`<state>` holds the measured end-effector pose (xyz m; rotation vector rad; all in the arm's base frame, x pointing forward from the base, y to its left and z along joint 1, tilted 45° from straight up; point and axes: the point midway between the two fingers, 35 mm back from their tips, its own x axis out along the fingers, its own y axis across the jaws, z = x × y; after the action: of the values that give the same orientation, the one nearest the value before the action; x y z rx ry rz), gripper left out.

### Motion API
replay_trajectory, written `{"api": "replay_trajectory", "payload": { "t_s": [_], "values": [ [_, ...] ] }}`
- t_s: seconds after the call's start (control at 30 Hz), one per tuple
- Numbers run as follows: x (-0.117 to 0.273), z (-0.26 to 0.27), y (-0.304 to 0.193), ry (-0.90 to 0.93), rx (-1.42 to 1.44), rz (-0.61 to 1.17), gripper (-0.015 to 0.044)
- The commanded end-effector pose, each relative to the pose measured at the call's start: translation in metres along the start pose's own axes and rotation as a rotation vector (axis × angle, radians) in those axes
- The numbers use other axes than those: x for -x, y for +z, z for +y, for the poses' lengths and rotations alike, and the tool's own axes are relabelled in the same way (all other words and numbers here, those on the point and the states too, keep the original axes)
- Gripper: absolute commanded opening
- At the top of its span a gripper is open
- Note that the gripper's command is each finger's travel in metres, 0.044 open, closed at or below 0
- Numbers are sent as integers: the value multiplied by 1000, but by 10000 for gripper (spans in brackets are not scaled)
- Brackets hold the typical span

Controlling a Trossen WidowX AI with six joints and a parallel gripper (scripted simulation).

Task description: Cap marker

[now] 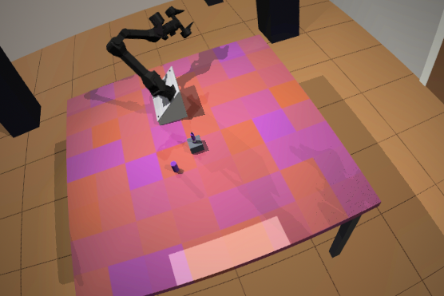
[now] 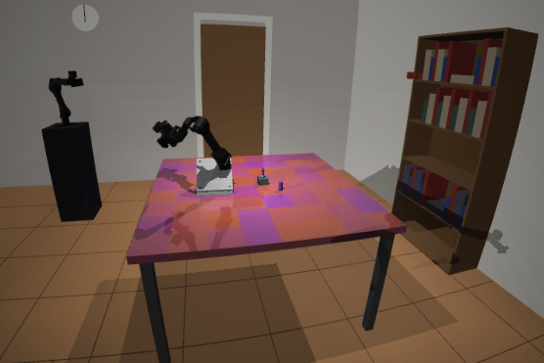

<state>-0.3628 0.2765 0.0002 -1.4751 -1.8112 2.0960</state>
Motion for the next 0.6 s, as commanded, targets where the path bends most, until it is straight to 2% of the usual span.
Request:
{"api": "replay_trajectory", "payload": {
  "t_s": [0.0,0.17,0.37,0.57],
  "values": [
    [0,0,-2,2,-3,3,374],
    [-1,9,-54,55,-123,107,243],
    [12,40,-158,157,-371,327,240],
    [46,90,-251,256,-619,556,240]
  ]
}}
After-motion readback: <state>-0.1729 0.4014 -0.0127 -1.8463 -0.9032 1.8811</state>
